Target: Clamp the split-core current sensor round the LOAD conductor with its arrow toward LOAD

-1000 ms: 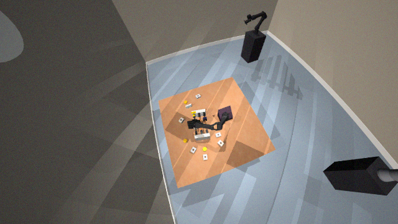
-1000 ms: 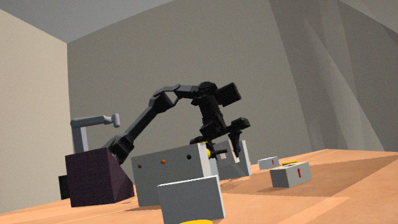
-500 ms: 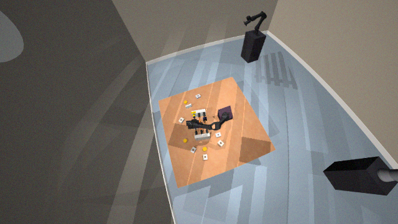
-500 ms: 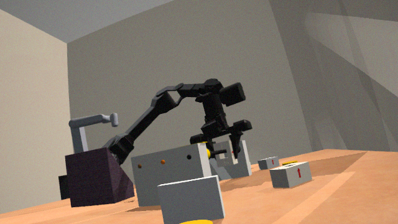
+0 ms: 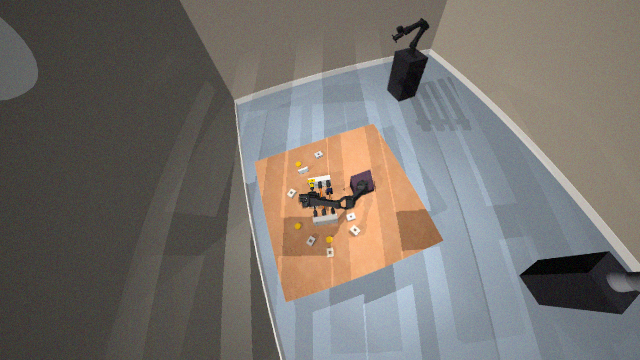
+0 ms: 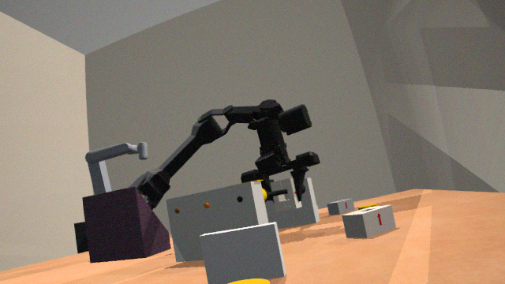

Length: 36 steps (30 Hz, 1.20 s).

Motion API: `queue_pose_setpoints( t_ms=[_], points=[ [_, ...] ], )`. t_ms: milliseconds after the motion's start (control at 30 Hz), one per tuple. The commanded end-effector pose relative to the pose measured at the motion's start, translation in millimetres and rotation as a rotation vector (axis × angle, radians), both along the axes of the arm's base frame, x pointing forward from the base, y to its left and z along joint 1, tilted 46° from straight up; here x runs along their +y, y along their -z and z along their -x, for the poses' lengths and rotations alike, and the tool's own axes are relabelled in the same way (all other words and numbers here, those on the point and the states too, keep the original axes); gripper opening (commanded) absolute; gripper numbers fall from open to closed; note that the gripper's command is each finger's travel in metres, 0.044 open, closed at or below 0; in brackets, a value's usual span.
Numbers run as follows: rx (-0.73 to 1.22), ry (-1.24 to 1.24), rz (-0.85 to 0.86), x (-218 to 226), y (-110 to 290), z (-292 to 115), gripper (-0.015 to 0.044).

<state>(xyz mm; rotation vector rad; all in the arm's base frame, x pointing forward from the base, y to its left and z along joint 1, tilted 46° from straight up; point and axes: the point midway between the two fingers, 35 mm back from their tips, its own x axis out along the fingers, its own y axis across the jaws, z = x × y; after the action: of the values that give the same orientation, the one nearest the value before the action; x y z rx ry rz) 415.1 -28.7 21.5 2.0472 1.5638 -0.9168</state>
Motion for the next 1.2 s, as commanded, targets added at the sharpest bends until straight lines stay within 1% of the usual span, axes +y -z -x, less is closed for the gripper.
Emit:
queue_pose_setpoints(
  t_ms=[0,967,1167],
  points=[
    [0.000,0.000,0.000,0.0,0.1,0.0,0.0269],
    [0.000,0.000,0.000,0.0,0.1,0.0,0.0269],
    [0.000,0.000,0.000,0.0,0.1,0.0,0.0427]
  ],
)
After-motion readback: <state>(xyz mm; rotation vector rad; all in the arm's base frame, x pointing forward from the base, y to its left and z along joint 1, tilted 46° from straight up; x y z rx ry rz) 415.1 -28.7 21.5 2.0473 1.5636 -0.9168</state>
